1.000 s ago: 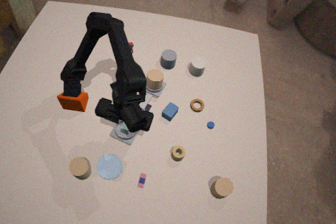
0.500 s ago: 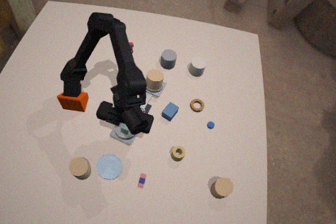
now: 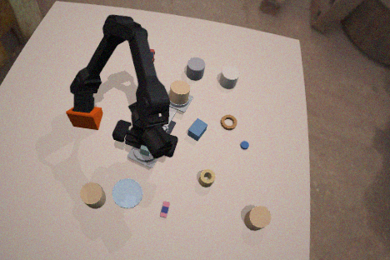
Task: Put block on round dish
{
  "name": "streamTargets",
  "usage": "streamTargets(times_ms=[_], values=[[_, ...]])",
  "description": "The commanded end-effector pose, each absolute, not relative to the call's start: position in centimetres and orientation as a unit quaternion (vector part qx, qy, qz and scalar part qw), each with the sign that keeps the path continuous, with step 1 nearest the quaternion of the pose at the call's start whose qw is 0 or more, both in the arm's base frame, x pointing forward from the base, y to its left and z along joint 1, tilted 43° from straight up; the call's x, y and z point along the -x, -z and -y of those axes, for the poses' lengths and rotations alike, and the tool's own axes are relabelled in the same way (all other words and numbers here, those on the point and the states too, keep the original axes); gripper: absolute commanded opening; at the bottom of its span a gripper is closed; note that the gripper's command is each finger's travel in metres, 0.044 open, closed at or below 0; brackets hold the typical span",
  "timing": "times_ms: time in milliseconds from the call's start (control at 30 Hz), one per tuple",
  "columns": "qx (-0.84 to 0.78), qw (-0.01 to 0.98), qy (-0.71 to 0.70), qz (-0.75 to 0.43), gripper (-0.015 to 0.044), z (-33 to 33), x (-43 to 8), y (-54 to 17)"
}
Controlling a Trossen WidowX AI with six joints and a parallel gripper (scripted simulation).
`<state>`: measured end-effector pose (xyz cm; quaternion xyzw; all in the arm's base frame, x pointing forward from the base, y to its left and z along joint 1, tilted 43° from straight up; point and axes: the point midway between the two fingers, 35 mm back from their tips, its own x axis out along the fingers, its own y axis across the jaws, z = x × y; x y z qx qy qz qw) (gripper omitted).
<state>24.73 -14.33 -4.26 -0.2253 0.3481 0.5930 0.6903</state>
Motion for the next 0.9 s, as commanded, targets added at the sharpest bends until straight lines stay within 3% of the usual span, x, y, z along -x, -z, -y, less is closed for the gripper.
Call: streamTargets(times_ms=[0, 167, 300, 867], values=[[0.221, 0.692, -0.592, -0.349, 0.0135, 14.1, -24.7, 4.4], [0.221, 0.692, -0.592, -0.349, 0.0102, 14.1, -24.7, 4.4], [0.222, 0.695, -0.581, -0.361, 0.0000, 14.6, -24.8, 4.2], [0.222, 0.692, -0.589, -0.353, 0.0000, 19.6, -24.4, -1.4]])
